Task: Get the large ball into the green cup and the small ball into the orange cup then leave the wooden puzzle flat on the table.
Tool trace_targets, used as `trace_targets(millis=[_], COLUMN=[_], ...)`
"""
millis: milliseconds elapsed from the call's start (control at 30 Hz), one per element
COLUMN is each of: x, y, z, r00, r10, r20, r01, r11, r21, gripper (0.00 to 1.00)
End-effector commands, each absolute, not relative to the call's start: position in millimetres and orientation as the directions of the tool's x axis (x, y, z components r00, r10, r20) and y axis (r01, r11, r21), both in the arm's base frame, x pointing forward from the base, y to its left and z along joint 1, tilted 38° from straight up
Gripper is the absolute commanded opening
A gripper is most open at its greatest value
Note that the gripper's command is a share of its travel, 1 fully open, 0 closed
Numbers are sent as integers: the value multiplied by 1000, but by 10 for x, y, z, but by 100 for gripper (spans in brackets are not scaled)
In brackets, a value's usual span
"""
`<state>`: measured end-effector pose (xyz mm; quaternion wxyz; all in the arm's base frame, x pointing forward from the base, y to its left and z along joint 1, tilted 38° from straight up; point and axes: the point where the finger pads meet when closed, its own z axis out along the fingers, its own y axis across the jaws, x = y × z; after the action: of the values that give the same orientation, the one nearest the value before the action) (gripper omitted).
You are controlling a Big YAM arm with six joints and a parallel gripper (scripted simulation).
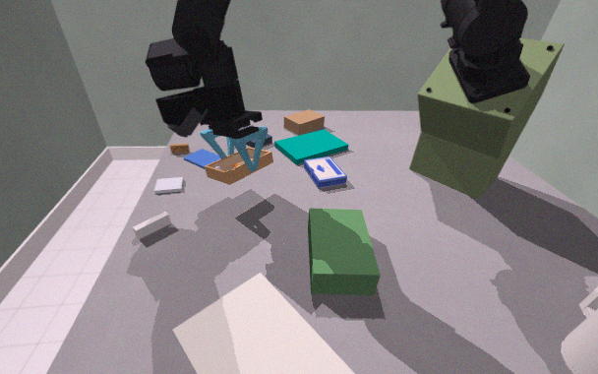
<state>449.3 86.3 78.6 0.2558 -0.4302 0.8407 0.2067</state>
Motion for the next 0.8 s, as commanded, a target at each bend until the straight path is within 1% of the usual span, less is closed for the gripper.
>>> trace_targets(millis=[0,33,67,167,233,267,767], x=[4599,4600,4613,4589,4589,4510,4490], y=[716,716,714,851,851,853,863], z=[875,878,1036,995,995,933,935], r00=[-476,-476,-453,-459,-459,-467,-456], r10=[-629,-629,-631,-672,-672,-664,-629], r20=[-614,-614,-629,-581,-581,-584,-630], r01=[-844,-844,-848,-859,-859,-850,-766], r11=[522,523,523,502,502,519,638], r21=[120,119,86,97,97,89,-82], gripper=[69,69,69,69,69,69,69])
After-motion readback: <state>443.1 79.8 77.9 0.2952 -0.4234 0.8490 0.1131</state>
